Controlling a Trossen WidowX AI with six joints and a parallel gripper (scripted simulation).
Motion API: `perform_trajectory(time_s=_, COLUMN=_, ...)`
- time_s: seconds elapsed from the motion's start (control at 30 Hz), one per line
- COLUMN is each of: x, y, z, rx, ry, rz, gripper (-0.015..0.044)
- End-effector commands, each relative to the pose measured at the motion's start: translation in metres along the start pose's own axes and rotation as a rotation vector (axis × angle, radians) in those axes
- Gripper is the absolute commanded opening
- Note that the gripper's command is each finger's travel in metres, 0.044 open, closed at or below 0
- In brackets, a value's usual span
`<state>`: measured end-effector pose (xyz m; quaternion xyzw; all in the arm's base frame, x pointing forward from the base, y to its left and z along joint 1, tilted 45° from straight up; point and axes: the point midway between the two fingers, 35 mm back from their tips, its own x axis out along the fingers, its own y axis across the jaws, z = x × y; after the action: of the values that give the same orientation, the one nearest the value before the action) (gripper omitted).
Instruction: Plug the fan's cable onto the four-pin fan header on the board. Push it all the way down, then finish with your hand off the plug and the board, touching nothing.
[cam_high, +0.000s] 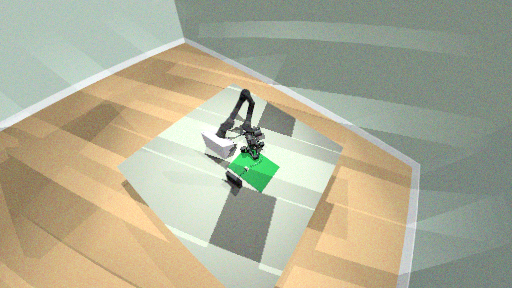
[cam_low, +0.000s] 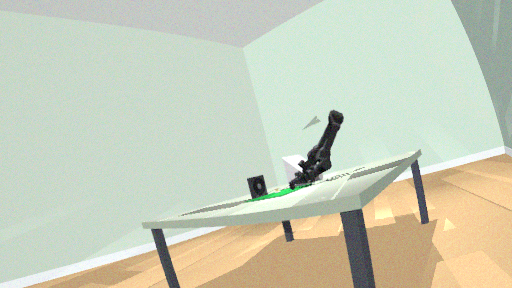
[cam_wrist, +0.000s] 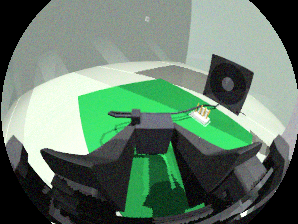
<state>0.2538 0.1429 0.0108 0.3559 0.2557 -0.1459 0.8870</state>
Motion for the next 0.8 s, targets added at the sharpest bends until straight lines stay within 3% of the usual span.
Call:
perform_trajectory(time_s=0.0, x=0.0000, y=-0.0003, z=0.0000, rx=-0.002, ry=0.001, rz=-0.001, gripper=0.0000)
perform_trajectory(time_s=0.03, x=0.0000, y=-0.0003, z=0.0000, rx=-0.002, ry=0.001, rz=-0.001, gripper=0.0000)
perform_trajectory(time_s=0.3, x=0.0000, y=0.0000, z=0.0000, rx=0.000, ry=0.000, rz=0.000, gripper=0.0205)
perform_trajectory(time_s=0.77, x=0.0000, y=0.0000, z=0.0000, rx=0.000, ry=0.000, rz=0.000, gripper=0.0205)
